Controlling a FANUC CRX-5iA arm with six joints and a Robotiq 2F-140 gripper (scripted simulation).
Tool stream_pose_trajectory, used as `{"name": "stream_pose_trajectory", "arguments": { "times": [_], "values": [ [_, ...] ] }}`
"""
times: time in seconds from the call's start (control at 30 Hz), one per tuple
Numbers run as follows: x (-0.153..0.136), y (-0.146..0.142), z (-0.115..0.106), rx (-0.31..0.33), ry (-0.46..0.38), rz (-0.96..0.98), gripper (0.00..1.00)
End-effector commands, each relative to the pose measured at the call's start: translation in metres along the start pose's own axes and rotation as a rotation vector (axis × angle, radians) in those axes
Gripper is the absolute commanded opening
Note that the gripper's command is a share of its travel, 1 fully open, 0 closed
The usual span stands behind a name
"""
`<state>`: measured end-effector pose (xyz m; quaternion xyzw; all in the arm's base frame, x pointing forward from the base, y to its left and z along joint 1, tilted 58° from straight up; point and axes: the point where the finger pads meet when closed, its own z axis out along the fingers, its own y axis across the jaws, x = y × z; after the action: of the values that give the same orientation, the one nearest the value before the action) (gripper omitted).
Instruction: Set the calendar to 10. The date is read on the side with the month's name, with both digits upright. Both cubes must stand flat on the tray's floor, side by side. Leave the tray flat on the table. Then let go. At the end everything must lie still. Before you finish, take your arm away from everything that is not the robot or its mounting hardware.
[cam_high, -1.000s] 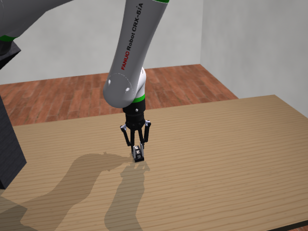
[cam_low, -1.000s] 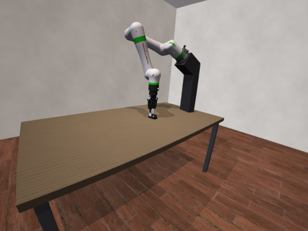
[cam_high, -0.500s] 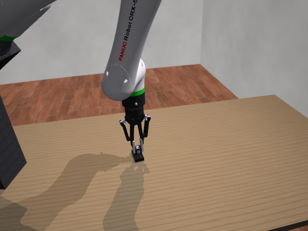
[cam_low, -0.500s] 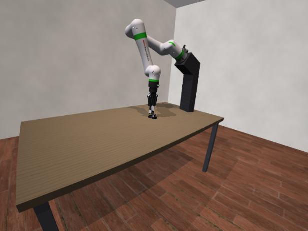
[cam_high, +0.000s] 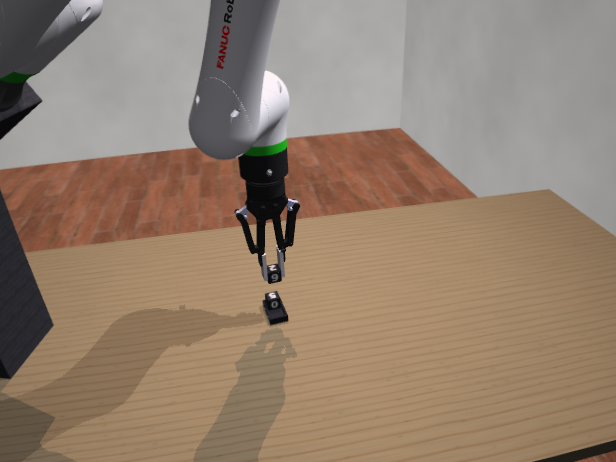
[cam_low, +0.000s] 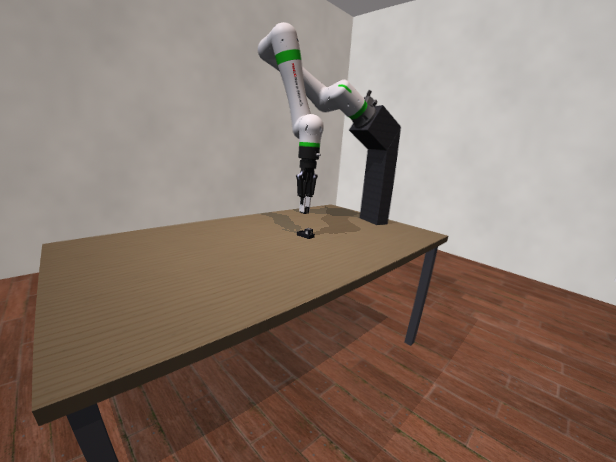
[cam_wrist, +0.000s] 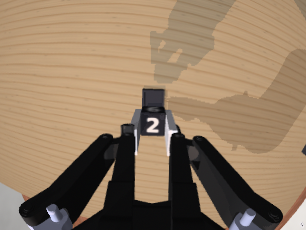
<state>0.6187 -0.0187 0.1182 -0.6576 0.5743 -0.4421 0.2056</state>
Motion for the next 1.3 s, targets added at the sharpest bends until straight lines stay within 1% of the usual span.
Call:
{"name": "stream_pose_trajectory", "arguments": {
  "times": [0.0, 0.4, 0.5, 0.6, 0.73, 0.77, 0.9, 1.0, 1.07, 1.2, 1.23, 1.27],
  "values": [
    [0.0000, -0.0003, -0.0007, 0.000, 0.001, 0.000, 0.16],
    [0.0000, -0.0003, -0.0007, 0.000, 0.001, -0.020, 0.16],
    [-0.0001, -0.0003, -0.0007, 0.000, 0.001, -0.073, 0.16],
    [-0.0001, -0.0003, -0.0008, 0.000, 0.001, -0.174, 0.16],
    [-0.0001, -0.0004, -0.0008, 0.000, 0.001, -0.375, 0.16],
    [-0.0001, -0.0004, -0.0008, 0.000, 0.001, -0.387, 0.16],
    [-0.0002, -0.0004, -0.0009, -0.001, 0.001, -0.581, 0.16],
    [-0.0002, -0.0004, -0.0009, -0.001, 0.001, -0.605, 0.16],
    [-0.0002, -0.0004, -0.0009, -0.001, 0.001, -0.751, 0.16],
    [-0.0003, -0.0004, -0.0009, -0.001, 0.001, -0.865, 0.16],
    [-0.0003, -0.0005, -0.0010, -0.001, 0.001, -0.938, 0.16],
    [-0.0003, -0.0005, -0.0010, -0.001, 0.001, -0.959, 0.16]
  ]
}}
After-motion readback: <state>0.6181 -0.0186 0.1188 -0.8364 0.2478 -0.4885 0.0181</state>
